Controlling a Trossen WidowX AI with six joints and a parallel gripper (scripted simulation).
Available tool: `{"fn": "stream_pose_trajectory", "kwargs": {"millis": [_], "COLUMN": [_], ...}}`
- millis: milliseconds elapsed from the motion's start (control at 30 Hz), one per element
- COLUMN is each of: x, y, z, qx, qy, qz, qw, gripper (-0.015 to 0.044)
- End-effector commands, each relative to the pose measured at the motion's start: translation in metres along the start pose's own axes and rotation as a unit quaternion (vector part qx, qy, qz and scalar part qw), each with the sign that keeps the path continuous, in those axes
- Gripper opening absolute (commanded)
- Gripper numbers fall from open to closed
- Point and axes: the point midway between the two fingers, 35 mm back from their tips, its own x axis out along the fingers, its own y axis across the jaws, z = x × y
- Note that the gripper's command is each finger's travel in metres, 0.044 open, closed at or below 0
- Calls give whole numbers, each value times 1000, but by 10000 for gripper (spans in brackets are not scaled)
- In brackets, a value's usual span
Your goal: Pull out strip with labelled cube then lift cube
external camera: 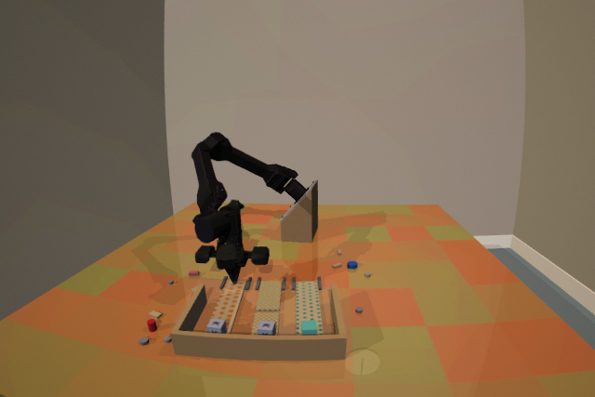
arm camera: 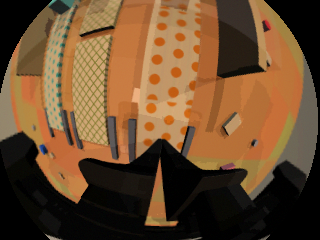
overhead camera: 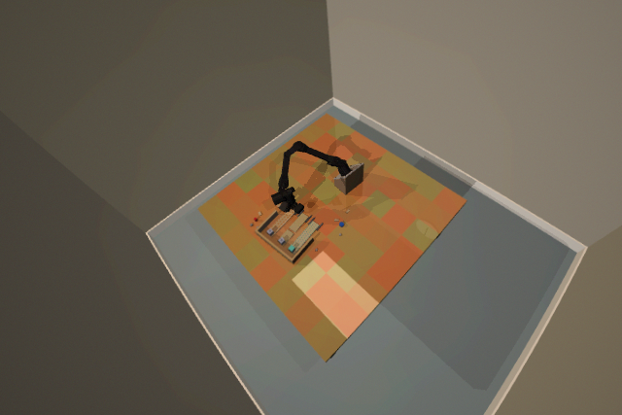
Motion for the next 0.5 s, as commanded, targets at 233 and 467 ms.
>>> {"fn": "stream_pose_trajectory", "kwargs": {"millis": [233,467], "x": [1,2], "y": [1,1], "z": [0,0], "qx": [-3,-3], "qy": [0,0], "qz": [2,2], "qw": [1000,1000], "gripper": [0,0]}}
